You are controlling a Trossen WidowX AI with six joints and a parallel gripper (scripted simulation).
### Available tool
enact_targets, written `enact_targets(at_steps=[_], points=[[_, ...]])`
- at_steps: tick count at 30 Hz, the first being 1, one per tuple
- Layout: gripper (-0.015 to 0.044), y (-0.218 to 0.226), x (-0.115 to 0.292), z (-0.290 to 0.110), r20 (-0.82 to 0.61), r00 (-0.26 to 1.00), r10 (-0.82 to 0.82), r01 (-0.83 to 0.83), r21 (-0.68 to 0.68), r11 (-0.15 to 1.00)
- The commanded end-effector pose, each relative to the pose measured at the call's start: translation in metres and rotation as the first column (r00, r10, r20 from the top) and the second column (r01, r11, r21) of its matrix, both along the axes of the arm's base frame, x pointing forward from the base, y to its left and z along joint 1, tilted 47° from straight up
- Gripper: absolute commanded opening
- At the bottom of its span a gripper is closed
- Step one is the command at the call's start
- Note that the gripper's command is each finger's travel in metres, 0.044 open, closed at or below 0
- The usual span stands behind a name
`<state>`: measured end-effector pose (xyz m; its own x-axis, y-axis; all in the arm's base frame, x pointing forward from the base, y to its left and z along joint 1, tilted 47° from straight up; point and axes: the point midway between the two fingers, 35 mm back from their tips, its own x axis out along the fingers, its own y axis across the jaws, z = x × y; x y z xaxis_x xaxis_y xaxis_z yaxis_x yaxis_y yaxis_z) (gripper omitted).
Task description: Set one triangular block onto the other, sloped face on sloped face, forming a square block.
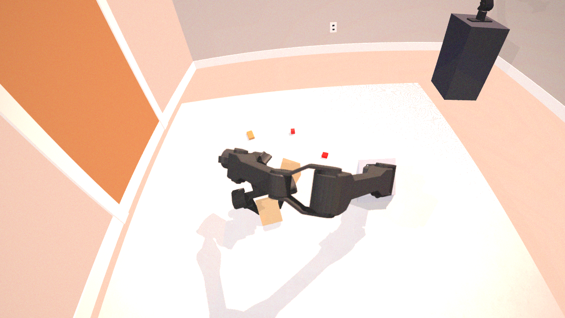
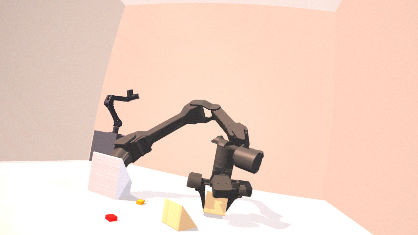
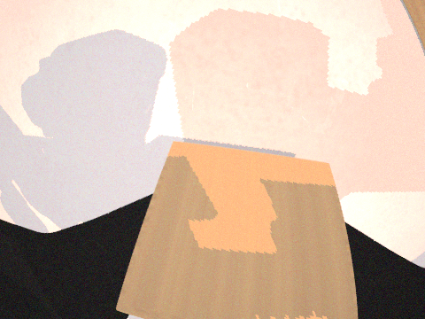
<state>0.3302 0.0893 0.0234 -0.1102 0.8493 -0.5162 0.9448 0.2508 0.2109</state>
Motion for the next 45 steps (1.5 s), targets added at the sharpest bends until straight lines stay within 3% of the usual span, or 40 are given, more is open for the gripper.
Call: enact_targets(at_steps=[1,19,39,40,45], points=[[0.0,0.001,-0.002,0.008,0.03,0.999,-0.024,0.027,-0.098,0.995],[0.0,0.013,-0.011,0.038,0.173,0.981,-0.083,0.162,-0.515,0.842],[0.0,0.039,-0.023,0.06,0.334,0.94,-0.067,0.323,-0.815,0.48],[0.0026,0.035,-0.022,0.055,0.3,0.951,-0.073,0.29,-0.786,0.546],[0.0157,0.035,-0.022,0.055,0.3,0.951,-0.073,0.29,-0.786,0.546]])
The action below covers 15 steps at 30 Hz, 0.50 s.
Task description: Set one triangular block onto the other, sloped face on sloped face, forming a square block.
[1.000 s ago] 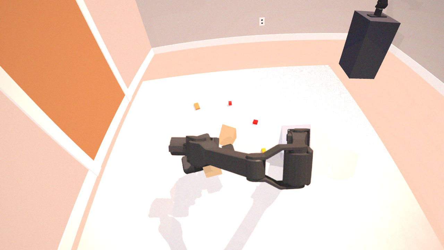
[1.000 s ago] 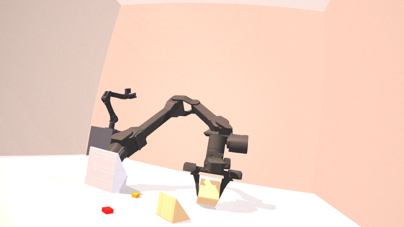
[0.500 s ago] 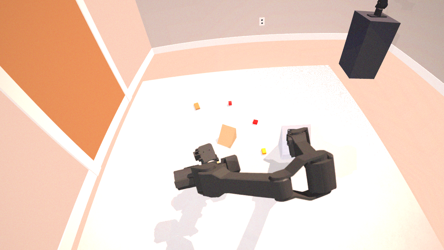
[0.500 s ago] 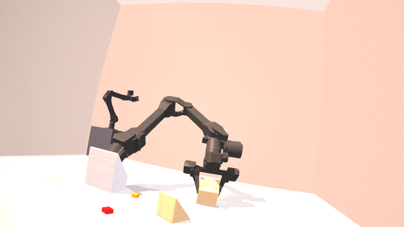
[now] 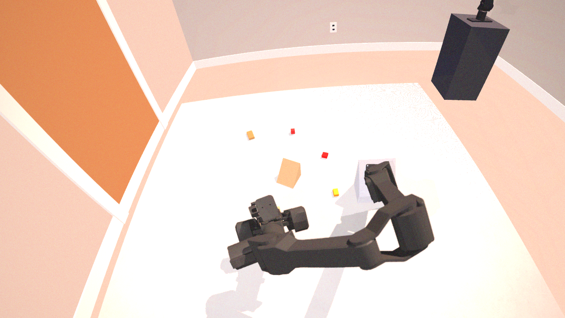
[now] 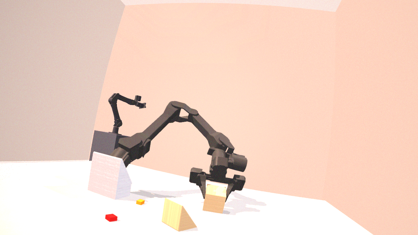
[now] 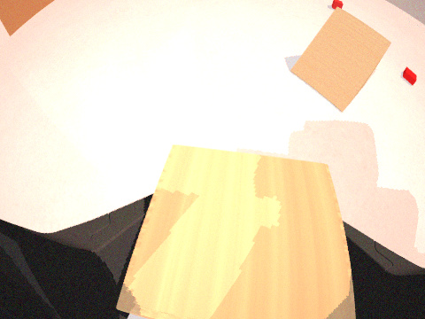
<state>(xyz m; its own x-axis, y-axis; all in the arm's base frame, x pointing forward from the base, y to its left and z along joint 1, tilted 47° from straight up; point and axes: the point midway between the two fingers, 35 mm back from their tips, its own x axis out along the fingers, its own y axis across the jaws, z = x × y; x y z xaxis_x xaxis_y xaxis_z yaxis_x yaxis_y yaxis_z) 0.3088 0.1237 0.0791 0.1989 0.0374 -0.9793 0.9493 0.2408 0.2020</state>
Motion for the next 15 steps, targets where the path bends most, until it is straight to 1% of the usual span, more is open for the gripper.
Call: enact_targets(at_steps=[1,11,15], points=[[0.0184,0.0001,-0.0004,-0.0007,-0.002,1.0,0.004,-0.004,0.003,1.0],[0.044,0.0001,-0.0004,-0.0007,-0.002,1.0,0.004,-0.004,0.003,1.0],[0.044,0.0001,-0.0004,-0.0007,-0.002,1.0,0.004,-0.004,0.003,1.0]])
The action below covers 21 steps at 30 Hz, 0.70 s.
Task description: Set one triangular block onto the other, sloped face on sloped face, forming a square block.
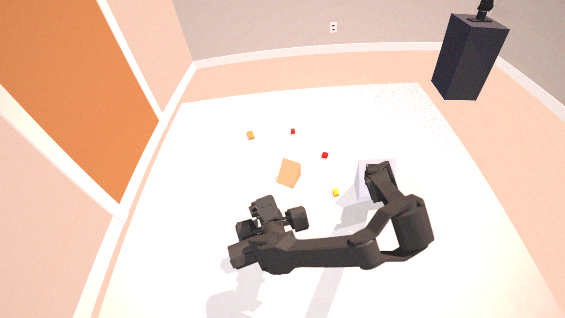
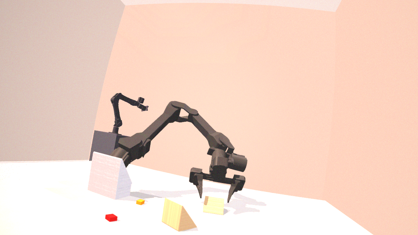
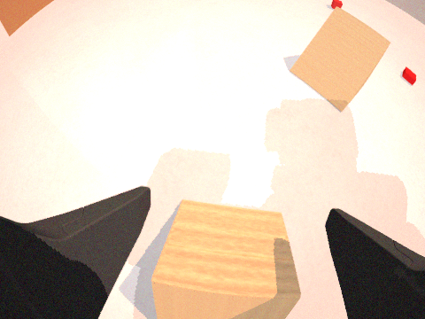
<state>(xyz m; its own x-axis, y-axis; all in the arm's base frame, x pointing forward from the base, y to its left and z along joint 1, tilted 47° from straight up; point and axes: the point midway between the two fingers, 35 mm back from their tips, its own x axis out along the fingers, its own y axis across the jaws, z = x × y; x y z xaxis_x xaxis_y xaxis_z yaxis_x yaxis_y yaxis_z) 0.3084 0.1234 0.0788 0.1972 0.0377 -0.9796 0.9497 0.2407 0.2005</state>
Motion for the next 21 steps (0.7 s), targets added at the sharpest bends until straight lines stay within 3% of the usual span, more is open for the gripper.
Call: enact_targets(at_steps=[1,8,15,21], points=[[0.044,0.0,0.0,0.0,0.0,1.0,0.004,-0.004,0.002,1.0],[0.044,-0.002,0.001,0.001,0.0,1.0,0.004,-0.004,0.002,1.0],[0.044,-0.071,0.004,0.066,0.0,1.0,0.0,0.0,-0.005,1.0],[0.044,-0.071,0.007,0.061,-0.002,1.0,-0.01,0.01,-0.001,1.0]])
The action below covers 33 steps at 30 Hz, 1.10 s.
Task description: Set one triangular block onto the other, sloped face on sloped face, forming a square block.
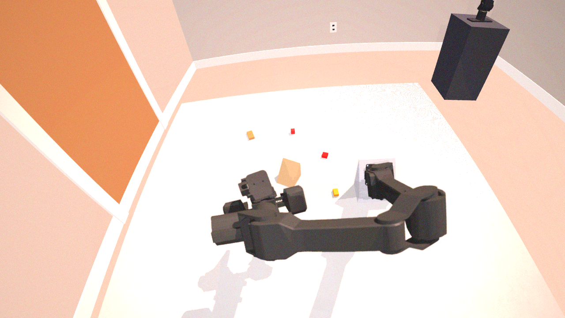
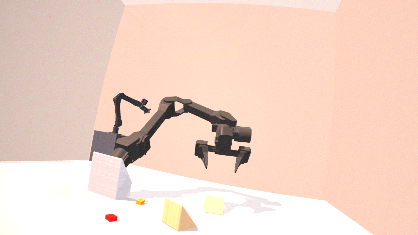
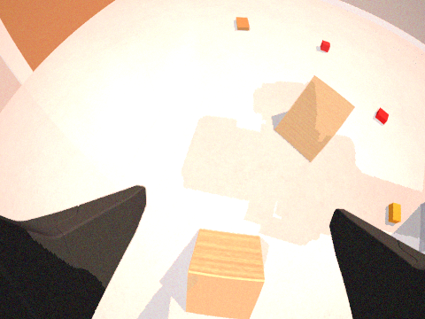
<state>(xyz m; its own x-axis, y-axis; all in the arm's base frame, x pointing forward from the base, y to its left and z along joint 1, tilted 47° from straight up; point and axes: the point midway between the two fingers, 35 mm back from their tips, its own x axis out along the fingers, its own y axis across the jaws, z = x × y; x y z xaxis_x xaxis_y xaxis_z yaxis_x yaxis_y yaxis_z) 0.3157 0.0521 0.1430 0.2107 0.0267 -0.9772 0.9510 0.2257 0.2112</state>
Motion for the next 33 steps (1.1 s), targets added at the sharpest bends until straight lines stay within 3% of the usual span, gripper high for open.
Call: enact_targets(at_steps=[1,6,9,12,14,25,33], points=[[0.044,0.001,-0.002,-0.009,-0.056,0.998,0.036,-0.034,0.037,0.999],[0.044,0.006,-0.017,-0.043,-0.276,0.92,0.279,-0.135,0.445,0.885],[0.044,0.006,-0.013,-0.048,-0.247,0.902,0.355,-0.086,0.702,0.707],[0.044,-0.003,0.002,-0.047,-0.151,0.936,0.319,-0.024,0.873,0.487],[0.044,-0.006,0.008,-0.046,-0.126,0.948,0.292,-0.013,0.902,0.433],[0.044,-0.005,0.008,-0.047,-0.126,0.948,0.292,-0.014,0.901,0.433],[0.044,0.057,0.003,-0.074,-0.104,0.943,0.316,-0.037,0.911,0.411]])
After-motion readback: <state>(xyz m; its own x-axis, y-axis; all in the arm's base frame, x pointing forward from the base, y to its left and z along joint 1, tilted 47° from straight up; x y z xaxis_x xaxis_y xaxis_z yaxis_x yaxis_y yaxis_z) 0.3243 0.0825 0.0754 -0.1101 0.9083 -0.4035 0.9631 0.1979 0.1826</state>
